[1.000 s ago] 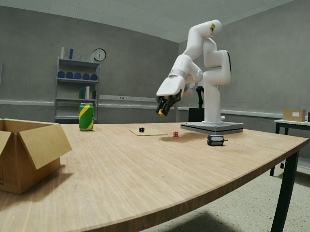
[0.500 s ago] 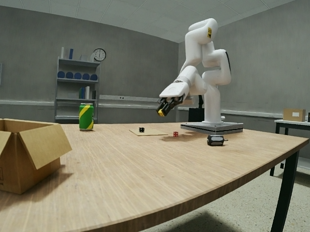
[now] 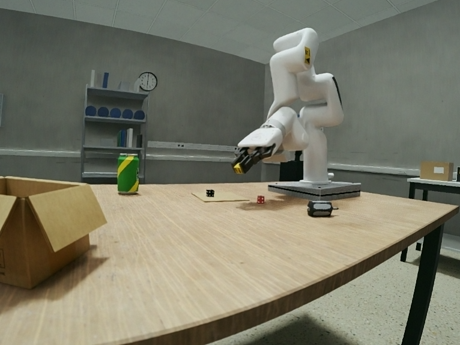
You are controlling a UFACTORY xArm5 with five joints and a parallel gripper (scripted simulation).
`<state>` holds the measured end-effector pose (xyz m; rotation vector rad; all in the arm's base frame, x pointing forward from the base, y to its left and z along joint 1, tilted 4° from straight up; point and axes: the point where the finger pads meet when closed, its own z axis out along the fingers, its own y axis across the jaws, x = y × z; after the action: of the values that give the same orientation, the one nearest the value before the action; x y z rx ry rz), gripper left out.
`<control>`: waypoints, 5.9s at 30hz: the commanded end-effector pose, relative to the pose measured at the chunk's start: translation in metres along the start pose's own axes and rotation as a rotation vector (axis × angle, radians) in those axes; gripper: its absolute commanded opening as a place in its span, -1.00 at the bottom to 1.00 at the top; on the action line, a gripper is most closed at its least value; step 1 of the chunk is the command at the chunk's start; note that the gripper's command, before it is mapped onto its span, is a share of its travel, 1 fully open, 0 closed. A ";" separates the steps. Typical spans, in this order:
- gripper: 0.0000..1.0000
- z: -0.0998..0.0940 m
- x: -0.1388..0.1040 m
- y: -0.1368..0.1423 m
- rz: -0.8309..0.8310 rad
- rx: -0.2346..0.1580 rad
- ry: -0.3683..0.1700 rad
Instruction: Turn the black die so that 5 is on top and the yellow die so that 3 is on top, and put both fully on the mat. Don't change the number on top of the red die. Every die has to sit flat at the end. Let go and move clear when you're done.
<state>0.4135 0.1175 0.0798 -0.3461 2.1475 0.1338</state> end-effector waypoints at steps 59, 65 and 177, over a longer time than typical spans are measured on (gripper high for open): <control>-0.69 0.044 0.060 -0.002 0.000 0.009 -0.008; -0.69 0.044 0.060 -0.002 0.000 0.009 -0.008; -0.28 0.049 0.068 -0.002 0.000 0.010 -0.008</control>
<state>0.4168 0.1132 -0.0048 -0.3396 2.1417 0.1239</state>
